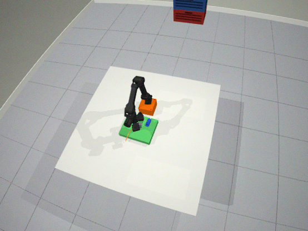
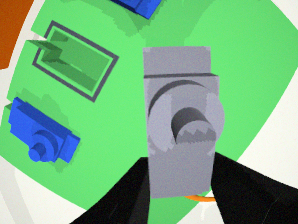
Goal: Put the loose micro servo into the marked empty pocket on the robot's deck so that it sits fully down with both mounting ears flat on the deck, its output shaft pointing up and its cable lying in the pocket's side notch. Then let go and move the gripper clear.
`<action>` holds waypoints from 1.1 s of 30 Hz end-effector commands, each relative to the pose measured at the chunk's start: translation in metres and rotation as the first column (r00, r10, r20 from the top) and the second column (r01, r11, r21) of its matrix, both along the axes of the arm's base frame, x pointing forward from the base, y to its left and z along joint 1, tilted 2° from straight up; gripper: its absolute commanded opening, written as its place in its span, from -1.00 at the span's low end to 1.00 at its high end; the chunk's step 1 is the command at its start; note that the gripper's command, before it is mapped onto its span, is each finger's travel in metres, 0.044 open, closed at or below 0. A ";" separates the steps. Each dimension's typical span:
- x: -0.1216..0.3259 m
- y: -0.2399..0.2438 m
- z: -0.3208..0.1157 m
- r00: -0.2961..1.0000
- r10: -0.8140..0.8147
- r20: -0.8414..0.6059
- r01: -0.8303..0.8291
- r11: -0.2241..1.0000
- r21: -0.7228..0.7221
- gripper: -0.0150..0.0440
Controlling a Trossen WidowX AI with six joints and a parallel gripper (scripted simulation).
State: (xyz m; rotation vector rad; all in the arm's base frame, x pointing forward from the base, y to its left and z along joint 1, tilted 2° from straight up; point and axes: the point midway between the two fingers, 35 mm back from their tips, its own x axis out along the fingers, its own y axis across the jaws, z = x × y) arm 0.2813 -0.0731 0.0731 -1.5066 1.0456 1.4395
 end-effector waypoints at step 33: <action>0.000 -0.001 0.001 0.336 -0.941 0.030 0.940 0.337 0.047 -0.49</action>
